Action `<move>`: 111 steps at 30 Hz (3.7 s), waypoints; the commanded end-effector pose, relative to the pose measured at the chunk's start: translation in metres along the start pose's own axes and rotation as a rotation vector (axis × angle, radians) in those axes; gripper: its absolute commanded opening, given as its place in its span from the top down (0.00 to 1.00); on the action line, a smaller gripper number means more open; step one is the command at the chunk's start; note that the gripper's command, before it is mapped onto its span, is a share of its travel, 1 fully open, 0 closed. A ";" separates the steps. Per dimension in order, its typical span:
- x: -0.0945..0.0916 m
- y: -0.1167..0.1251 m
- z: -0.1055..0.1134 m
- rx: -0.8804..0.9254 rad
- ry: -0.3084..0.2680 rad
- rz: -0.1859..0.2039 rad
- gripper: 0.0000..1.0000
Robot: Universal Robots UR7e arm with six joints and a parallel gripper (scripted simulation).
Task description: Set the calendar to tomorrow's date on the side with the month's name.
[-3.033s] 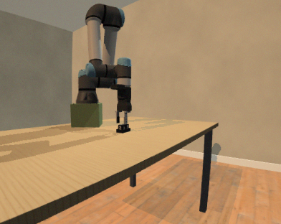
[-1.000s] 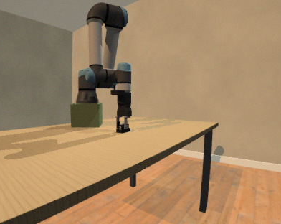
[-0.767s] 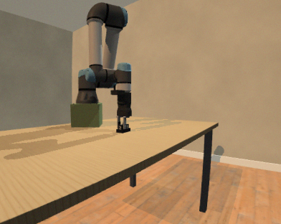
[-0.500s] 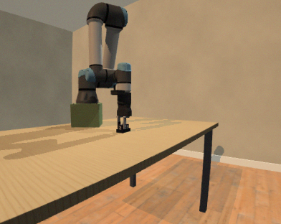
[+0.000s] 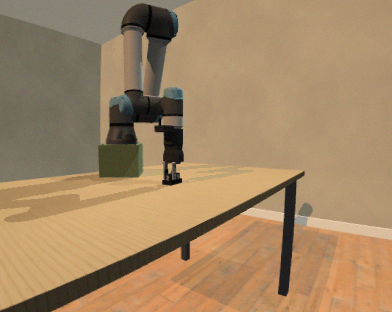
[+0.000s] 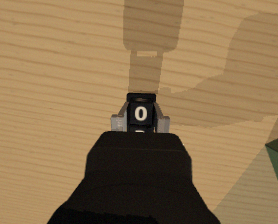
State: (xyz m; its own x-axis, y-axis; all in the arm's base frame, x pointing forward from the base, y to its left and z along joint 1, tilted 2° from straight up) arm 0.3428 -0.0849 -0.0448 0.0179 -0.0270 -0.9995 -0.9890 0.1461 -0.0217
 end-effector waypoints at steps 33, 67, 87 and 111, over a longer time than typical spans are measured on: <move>-0.045 0.000 0.000 0.000 0.000 -0.001 0.43; -0.100 0.000 0.000 0.000 0.000 -0.001 0.43; -0.096 0.004 0.077 -0.118 -0.001 -0.001 0.43; -0.091 0.032 0.170 -0.267 0.000 -0.001 0.43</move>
State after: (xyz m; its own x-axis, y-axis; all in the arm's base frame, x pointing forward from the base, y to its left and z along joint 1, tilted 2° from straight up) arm 0.3336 0.0874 0.0408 0.0181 -0.0256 -0.9995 -0.9930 -0.1174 -0.0150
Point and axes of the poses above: the point where the finger pads meet when closed, its own x axis out along the fingers, its own y axis across the jaws, z = x × y, the point moved 6 cm from there along -x, back along the fingers, and after that the axes turned 8 degrees about x, right-handed, at the moved point
